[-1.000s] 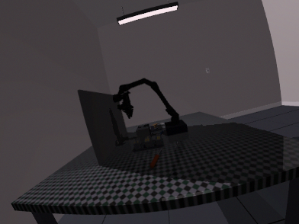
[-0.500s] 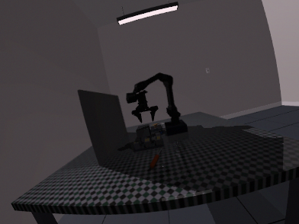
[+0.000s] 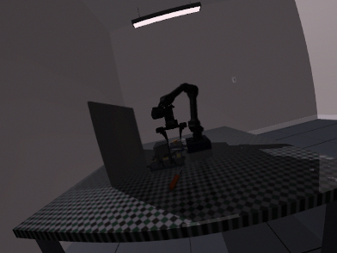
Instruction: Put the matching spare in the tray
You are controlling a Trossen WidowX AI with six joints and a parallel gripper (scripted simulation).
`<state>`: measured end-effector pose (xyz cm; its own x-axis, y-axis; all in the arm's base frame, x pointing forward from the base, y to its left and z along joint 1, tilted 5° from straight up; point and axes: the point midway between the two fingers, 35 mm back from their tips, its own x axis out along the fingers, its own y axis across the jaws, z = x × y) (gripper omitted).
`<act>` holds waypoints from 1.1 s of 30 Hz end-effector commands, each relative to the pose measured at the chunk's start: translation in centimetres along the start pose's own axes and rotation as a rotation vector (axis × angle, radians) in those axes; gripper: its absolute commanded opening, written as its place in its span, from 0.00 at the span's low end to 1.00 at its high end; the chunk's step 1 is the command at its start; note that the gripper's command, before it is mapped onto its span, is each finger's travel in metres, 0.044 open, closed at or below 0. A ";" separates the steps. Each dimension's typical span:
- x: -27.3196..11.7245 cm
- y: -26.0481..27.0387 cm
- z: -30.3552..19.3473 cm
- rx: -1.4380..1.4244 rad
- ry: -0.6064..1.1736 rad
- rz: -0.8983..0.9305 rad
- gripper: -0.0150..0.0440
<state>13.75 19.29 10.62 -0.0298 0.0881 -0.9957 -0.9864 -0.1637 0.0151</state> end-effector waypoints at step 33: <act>6.6 0.5 -0.2 -0.006 0.006 0.011 0.76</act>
<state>13.21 19.59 4.72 -0.0351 0.0835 -0.9959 -0.9846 -0.1737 0.0202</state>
